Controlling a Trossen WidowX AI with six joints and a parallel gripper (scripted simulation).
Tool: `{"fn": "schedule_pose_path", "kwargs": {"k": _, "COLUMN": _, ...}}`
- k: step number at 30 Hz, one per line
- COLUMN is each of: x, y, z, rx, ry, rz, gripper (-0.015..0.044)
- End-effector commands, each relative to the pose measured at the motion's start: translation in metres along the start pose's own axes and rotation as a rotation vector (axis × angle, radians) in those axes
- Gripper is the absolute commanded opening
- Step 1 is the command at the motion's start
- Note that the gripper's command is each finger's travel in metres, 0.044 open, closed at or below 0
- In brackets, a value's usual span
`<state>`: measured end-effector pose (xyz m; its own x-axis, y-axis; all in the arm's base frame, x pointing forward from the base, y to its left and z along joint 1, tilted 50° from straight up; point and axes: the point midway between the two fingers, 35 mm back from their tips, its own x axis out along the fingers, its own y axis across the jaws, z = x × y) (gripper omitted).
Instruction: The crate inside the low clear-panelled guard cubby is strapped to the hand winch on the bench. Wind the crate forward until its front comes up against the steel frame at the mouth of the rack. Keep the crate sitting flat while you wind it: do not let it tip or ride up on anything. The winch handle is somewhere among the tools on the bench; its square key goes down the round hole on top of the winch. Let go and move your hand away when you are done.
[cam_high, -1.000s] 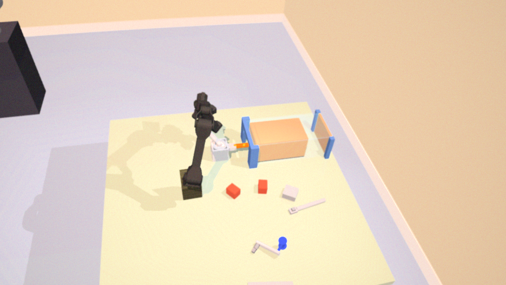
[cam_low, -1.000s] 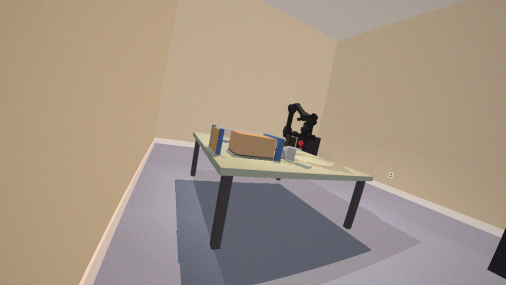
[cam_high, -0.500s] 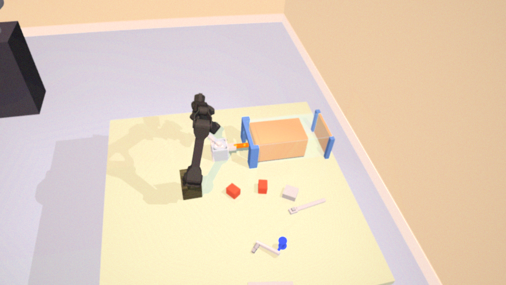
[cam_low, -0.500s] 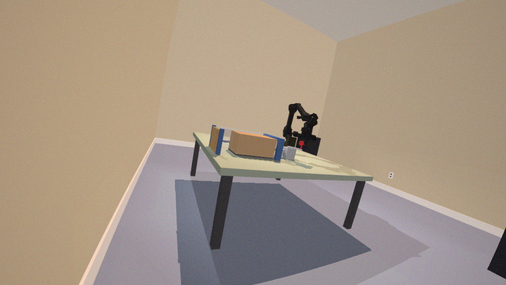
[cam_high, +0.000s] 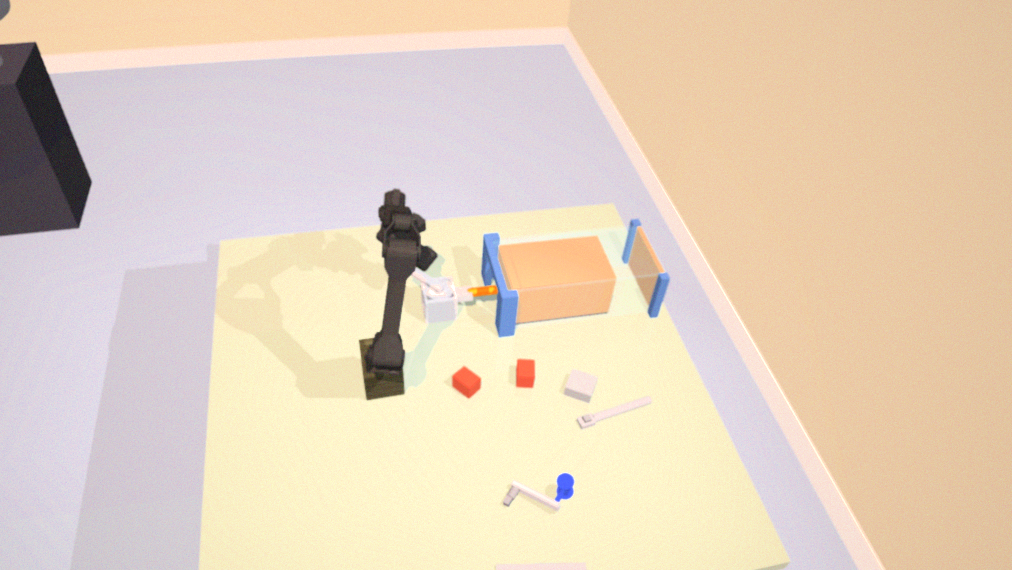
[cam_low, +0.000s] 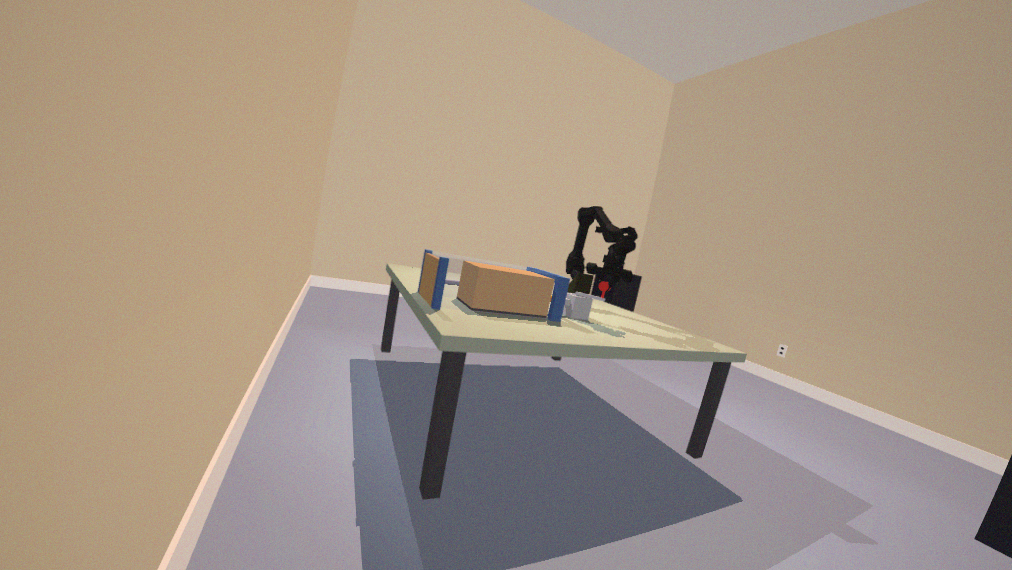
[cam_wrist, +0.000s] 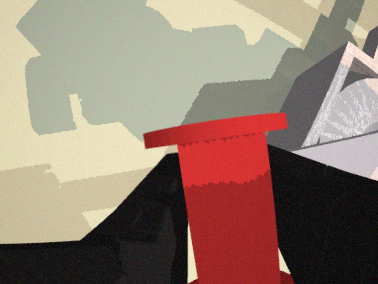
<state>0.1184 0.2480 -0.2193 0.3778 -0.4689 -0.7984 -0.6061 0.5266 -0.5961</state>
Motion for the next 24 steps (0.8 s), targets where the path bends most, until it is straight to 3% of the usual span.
{"fn": "schedule_pose_path", "kwargs": {"k": 1, "x": -0.004, "y": 0.000, "z": -0.017, "rx": -0.023, "ry": 0.027, "rz": -0.002, "gripper": 0.0000}}
{"fn": "schedule_pose_path", "kwargs": {"k": 24, "x": -0.013, "y": -0.008, "z": -0.037, "rx": -0.024, "ry": 0.029, "rz": -0.002, "gripper": 0.0000}}
